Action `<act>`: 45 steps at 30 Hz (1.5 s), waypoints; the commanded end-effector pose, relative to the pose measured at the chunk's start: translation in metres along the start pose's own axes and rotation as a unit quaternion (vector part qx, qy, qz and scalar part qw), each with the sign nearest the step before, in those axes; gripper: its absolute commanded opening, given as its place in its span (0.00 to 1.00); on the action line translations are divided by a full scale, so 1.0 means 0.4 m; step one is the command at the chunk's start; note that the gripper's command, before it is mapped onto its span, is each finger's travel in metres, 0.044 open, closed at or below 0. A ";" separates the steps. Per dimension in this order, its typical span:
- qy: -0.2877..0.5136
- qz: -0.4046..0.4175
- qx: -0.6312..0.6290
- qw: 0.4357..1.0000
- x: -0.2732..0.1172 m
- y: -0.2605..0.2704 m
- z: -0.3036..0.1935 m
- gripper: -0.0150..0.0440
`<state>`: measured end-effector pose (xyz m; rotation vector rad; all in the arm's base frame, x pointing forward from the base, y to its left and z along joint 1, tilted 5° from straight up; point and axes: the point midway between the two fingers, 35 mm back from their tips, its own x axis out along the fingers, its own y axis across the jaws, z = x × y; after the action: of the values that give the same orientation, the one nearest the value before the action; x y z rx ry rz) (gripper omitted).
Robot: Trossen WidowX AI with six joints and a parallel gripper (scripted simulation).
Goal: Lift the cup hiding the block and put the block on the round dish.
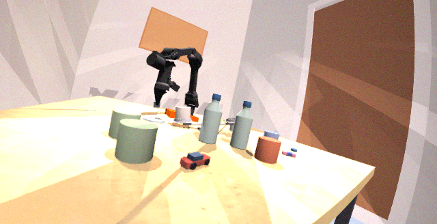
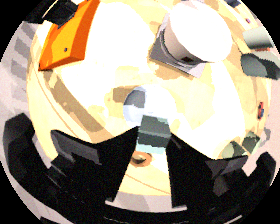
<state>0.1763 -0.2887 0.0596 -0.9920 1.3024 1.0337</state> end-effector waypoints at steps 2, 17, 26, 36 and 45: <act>-0.007 0.008 -0.002 1.000 0.065 0.010 0.002 0.25; -0.007 0.008 -0.002 1.000 0.106 0.012 0.004 0.25; -0.007 0.008 -0.002 1.000 0.141 0.012 0.004 0.25; -0.002 0.001 0.000 1.000 0.131 0.007 0.000 0.48; -0.002 0.001 0.000 1.000 0.131 0.007 0.000 0.88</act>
<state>0.1734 -0.2863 0.0068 -0.9866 1.3020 1.0379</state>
